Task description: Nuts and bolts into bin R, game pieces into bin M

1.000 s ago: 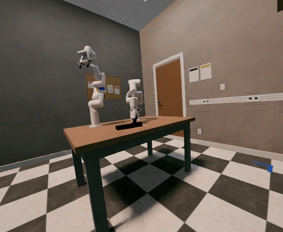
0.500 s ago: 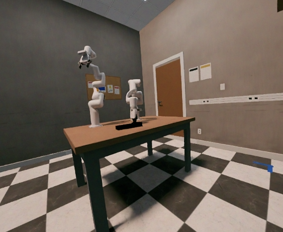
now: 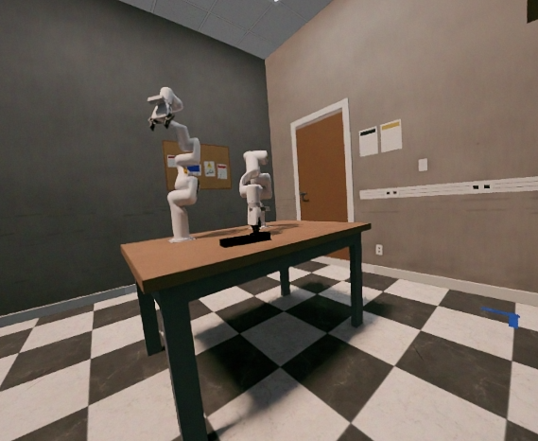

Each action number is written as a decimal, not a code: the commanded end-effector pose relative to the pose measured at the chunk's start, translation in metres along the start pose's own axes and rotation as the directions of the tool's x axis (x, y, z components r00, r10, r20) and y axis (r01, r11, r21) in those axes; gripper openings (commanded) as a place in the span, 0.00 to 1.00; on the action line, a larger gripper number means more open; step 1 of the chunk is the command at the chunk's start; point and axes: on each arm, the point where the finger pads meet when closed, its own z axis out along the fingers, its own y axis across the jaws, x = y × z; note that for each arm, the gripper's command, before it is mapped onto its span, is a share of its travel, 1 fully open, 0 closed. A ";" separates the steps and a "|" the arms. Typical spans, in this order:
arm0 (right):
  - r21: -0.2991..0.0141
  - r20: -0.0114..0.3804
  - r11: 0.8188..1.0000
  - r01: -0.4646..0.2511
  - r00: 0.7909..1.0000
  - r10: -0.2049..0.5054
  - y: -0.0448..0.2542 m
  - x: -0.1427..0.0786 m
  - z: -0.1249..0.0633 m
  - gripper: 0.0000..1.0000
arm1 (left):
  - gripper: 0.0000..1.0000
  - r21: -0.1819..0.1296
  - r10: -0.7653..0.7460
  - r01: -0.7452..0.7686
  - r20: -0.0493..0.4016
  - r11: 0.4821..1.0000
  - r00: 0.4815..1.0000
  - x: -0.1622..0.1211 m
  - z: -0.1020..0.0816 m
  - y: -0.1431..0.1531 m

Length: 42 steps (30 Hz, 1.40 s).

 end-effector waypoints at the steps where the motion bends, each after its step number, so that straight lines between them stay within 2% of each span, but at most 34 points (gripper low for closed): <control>1: 0.000 -0.001 1.000 0.000 1.000 0.000 0.000 0.000 0.000 1.00 | 0.10 -0.004 0.000 0.000 0.002 1.000 1.000 -0.001 -0.011 0.001; 4: 0.000 -0.001 1.000 0.000 1.000 0.000 0.000 0.000 0.000 1.00 | 0.10 -0.004 0.000 0.000 0.002 1.000 1.000 -0.001 -0.021 0.001; 6: 0.000 -0.001 1.000 0.000 1.000 0.000 0.000 0.000 0.000 1.00 | 0.10 -0.004 0.000 0.000 0.002 1.000 1.000 -0.001 -0.021 0.001; 18: 0.000 -0.001 1.000 0.000 1.000 0.000 0.000 0.000 0.000 1.00 | 0.10 -0.004 0.000 0.000 0.003 1.000 1.000 -0.001 -0.061 0.001; 35: 0.000 -0.001 1.000 0.000 1.000 0.000 0.000 0.000 0.000 1.00 | 0.10 -0.004 0.000 0.000 0.003 1.000 1.000 -0.001 -0.064 0.001; 42: 0.000 -0.001 1.000 0.000 1.000 0.000 0.000 0.000 0.000 1.00 | 0.10 -0.004 0.000 0.000 0.003 1.000 1.000 -0.028 -0.064 0.013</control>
